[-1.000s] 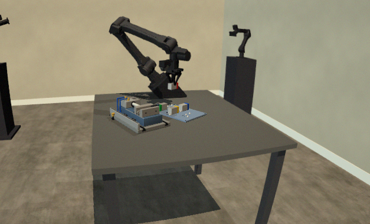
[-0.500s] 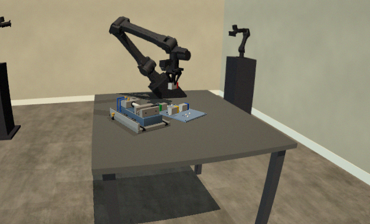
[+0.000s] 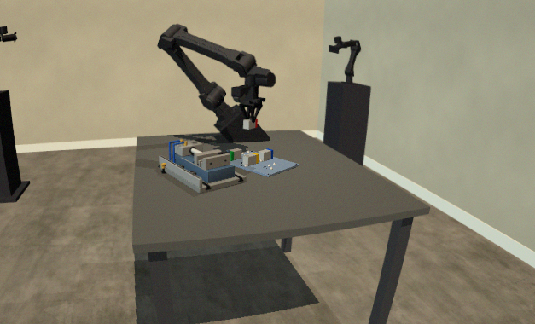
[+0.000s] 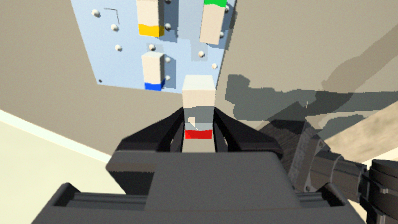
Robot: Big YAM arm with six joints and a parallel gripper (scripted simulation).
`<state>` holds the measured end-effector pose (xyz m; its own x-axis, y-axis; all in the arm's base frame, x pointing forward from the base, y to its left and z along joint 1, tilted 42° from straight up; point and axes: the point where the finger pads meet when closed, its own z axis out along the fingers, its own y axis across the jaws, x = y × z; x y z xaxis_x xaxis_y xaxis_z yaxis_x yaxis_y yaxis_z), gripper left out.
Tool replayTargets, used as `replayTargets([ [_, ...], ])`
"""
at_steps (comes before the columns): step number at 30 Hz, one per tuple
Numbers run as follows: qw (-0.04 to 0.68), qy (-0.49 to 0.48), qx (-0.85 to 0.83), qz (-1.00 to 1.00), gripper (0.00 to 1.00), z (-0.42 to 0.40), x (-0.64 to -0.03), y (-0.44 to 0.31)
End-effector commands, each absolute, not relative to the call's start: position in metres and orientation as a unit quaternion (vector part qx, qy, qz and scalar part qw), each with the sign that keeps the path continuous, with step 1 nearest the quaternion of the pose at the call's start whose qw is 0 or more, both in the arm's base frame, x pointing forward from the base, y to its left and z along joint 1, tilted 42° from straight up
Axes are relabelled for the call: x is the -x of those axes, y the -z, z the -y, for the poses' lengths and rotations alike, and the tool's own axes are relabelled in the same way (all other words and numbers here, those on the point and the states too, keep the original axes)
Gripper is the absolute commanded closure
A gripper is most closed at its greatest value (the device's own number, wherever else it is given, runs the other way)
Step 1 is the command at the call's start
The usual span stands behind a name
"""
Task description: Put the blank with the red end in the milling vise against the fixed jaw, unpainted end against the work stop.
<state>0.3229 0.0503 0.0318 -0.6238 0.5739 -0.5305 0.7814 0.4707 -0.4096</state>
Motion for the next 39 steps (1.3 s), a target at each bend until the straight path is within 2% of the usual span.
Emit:
replayTargets([
  [1, 0.158, 0.317, -0.388, -0.851, 1.00, -0.055, -0.345, -0.041],
  [39, 0.076, 0.340, -0.166, -0.922, 1.00, -0.046, -0.395, -0.061],
])
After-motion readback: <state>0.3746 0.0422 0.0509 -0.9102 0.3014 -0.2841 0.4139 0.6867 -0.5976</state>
